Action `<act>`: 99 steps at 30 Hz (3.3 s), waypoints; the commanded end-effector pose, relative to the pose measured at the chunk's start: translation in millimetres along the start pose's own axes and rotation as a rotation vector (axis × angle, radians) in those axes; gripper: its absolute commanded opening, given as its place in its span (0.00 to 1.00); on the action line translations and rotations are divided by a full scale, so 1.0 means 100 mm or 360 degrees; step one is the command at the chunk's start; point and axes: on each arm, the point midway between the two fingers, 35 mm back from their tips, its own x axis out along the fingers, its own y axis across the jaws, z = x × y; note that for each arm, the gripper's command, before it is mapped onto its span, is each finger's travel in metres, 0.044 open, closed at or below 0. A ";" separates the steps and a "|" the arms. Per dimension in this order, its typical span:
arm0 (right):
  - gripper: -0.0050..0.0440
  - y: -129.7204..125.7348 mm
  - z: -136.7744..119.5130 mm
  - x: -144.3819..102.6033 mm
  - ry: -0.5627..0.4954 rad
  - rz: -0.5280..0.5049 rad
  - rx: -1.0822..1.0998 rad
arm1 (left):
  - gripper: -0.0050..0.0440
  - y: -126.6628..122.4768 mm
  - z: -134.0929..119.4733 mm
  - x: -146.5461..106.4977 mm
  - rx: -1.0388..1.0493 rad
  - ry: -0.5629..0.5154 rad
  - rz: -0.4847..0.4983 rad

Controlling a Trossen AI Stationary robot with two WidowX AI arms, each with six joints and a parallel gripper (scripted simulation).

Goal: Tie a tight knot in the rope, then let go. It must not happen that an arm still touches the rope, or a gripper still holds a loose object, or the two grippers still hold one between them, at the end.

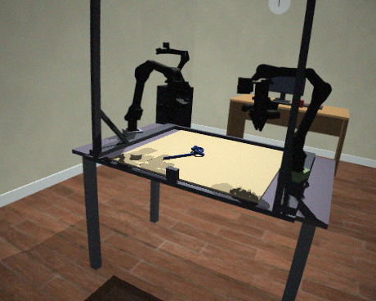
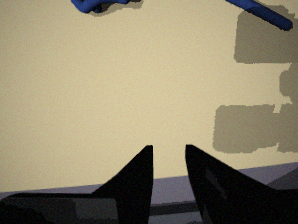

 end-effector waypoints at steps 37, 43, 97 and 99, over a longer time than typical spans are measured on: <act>0.31 0.00 0.01 -0.03 0.0012 0.0019 0.0003 | 0.31 0.32 0.59 0.30 0.0005 -0.0051 -0.0002; 0.31 0.00 0.01 -0.03 0.0012 0.0019 0.0003 | 0.31 0.38 0.69 0.36 0.0005 -0.0052 -0.0001; 0.31 0.00 0.01 -0.03 0.0012 0.0019 0.0003 | 0.31 0.75 1.33 0.78 0.0005 -0.0058 0.0003; 0.31 0.00 0.01 -0.03 0.0012 0.0019 0.0003 | 0.31 0.75 1.33 0.80 0.0005 -0.0058 0.0003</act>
